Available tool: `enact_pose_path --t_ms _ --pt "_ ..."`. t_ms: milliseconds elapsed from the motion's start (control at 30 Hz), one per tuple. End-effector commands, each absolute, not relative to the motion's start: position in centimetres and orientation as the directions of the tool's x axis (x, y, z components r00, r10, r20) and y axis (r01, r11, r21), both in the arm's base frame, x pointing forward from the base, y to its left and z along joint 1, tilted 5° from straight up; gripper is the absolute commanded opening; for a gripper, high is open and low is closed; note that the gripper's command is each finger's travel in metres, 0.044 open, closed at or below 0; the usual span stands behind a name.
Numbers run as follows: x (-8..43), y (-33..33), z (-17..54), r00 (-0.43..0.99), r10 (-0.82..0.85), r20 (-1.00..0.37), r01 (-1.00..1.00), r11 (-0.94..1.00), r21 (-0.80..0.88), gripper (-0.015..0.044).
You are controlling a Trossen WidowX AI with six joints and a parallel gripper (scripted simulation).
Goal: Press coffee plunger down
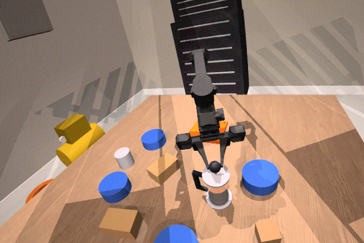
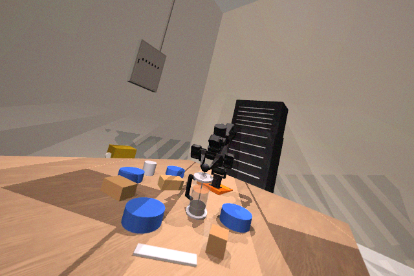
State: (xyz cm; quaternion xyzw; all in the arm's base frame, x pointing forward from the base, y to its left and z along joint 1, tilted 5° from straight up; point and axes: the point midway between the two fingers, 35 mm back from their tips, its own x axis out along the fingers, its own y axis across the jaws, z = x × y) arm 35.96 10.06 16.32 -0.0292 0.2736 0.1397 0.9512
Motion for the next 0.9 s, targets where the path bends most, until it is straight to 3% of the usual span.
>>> enact_pose_path --t_ms 0,867 --pt "35.90 10.06 15.59 0.798 0.246 -0.550 -0.277 0.960 0.027 0.0129" --pt "36.14 10.11 16.10 0.806 0.249 -0.537 -0.282 0.959 0.022 0.0129"
